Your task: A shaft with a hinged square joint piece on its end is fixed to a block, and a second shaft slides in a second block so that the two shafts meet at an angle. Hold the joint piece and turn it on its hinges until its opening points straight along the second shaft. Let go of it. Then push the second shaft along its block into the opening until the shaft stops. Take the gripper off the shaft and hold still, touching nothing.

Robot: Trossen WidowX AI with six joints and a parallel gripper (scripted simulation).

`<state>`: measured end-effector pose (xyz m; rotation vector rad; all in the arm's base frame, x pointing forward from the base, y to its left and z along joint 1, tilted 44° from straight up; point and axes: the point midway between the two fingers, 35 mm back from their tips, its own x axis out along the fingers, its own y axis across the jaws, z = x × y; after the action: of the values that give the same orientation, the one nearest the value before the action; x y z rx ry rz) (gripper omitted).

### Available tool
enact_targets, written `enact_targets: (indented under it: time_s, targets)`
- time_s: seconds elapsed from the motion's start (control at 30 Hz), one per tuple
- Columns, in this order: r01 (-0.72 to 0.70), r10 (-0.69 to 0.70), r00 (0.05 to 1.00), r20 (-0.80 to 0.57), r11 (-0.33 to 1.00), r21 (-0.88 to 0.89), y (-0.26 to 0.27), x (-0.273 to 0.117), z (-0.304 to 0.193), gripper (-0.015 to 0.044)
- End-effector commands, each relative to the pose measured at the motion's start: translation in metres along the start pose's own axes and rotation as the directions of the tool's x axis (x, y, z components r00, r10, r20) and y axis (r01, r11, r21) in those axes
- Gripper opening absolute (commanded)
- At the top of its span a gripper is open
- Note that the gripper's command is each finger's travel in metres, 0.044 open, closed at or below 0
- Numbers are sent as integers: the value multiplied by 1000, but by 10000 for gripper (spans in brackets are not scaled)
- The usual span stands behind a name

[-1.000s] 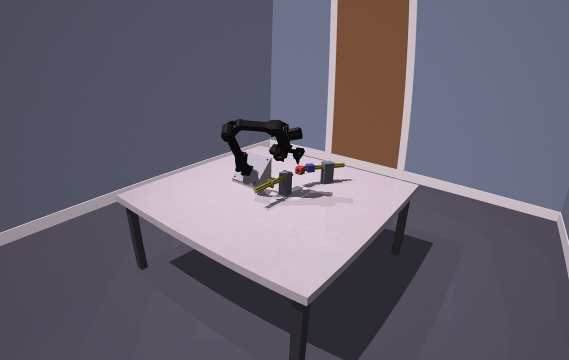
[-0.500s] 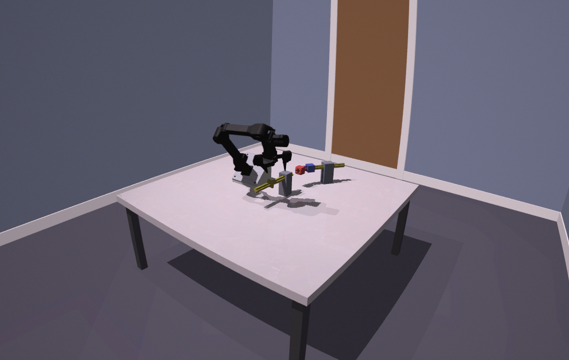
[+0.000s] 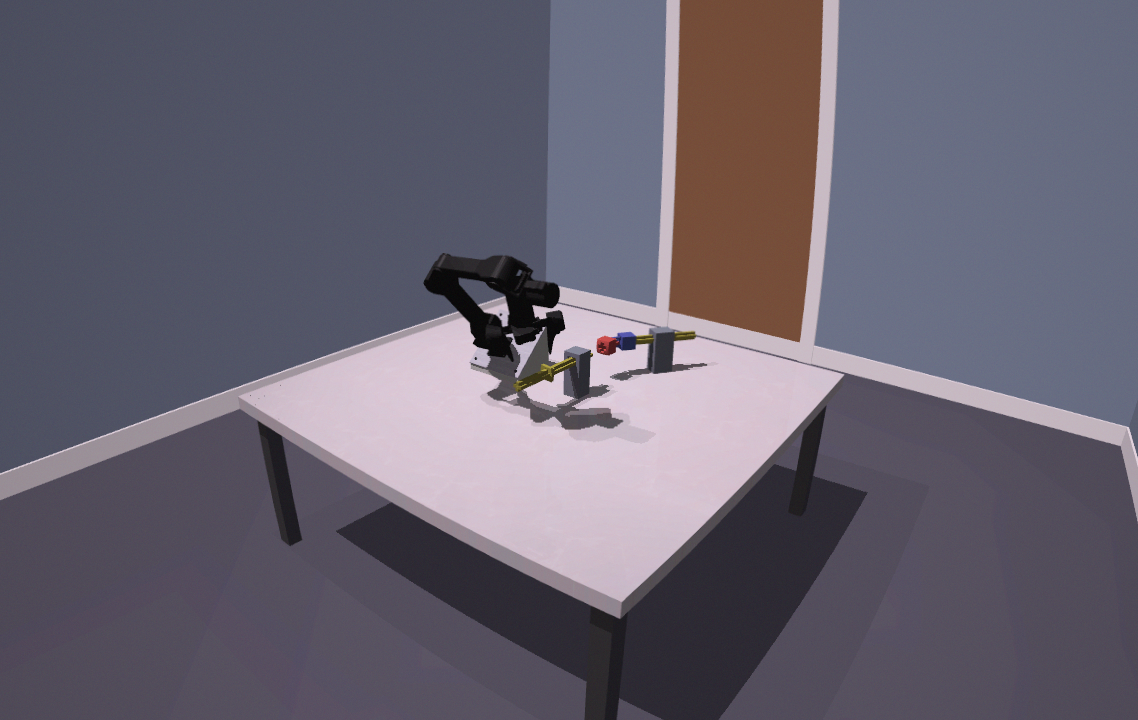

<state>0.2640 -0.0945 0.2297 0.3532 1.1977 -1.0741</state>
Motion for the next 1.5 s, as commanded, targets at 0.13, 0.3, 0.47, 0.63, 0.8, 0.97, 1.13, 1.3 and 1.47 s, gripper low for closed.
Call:
enact_targets:
  time_s: [0.13,0.3,0.47,0.63,0.8,0.97,1.13,1.3,1.47]
  targets:
    - [70,-76,997,27,980,187,-3,17,4,440]
    - [107,-131,990,48,935,339,-4,30,7,440]
    - [129,-184,980,70,867,481,-5,43,8,440]
    - [132,-236,967,93,781,611,-7,55,9,440]
    - [123,-270,957,109,713,690,-8,64,10,440]
    - [123,-270,957,109,713,690,-8,64,10,440]
    - [123,-270,957,109,713,690,-10,70,11,440]
    - [123,-270,957,109,713,690,-12,78,12,440]
    - [123,-271,956,109,713,691,-14,86,12,440]
